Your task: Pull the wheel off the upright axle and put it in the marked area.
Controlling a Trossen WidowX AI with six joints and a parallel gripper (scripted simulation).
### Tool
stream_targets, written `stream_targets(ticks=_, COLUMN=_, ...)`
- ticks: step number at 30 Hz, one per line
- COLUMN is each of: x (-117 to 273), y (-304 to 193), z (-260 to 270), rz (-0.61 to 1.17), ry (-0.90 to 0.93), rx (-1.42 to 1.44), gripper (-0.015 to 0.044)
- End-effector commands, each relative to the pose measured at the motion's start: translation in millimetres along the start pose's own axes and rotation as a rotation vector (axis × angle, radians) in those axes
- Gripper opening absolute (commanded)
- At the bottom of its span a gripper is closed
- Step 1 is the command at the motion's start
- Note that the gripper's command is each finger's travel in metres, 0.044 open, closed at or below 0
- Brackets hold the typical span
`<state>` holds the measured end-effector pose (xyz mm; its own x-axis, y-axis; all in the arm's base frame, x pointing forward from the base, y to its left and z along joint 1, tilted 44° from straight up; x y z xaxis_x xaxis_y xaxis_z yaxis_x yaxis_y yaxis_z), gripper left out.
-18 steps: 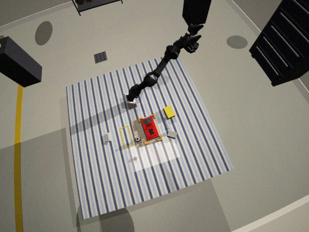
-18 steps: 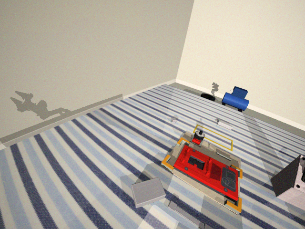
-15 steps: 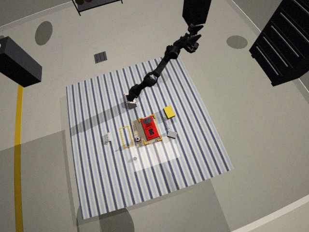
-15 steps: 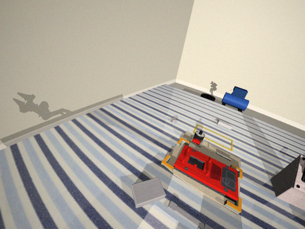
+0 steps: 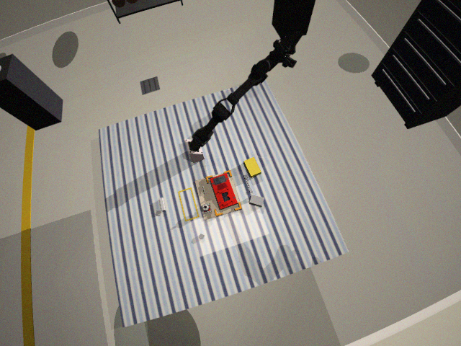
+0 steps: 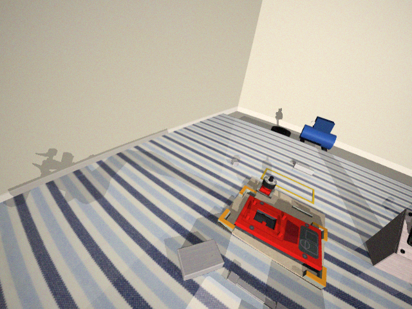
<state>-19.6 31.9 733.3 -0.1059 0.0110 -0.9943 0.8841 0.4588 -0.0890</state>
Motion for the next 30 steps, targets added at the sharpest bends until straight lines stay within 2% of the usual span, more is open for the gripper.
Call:
stream_targets(ticks=1, x=5.9, y=-5.4, z=-35.8, rz=0.052, ry=-0.092, rx=0.163, gripper=0.0300)
stream_targets(ticks=7, x=19.7, y=0.9, z=-96.6, rz=0.132, ry=-0.256, rx=0.436, gripper=0.0300)
stream_targets(ticks=14, x=43.8, y=31.5, z=-162.2, rz=0.218, ry=-0.454, rx=0.740, gripper=0.0300)
stream_targets(ticks=21, x=74.8, y=83.2, z=-213.1, rz=0.292, ry=-0.650, rx=1.011, gripper=0.0300)
stream_targets(ticks=30, x=123.1, y=167.0, z=-253.7, rz=0.379, ry=-0.918, rx=1.304, gripper=0.0300)
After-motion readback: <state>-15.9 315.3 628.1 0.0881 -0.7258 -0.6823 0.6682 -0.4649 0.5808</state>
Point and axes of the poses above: the point midway between the two fingers, 35 mm back from their tips, its own x axis back along the fingers, its own z axis across the jaws, y = z × x, the point moved 4 cm from there along x, back along the fingers, and after that the axes turned 9 degrees about x, right-handed, at the moved point
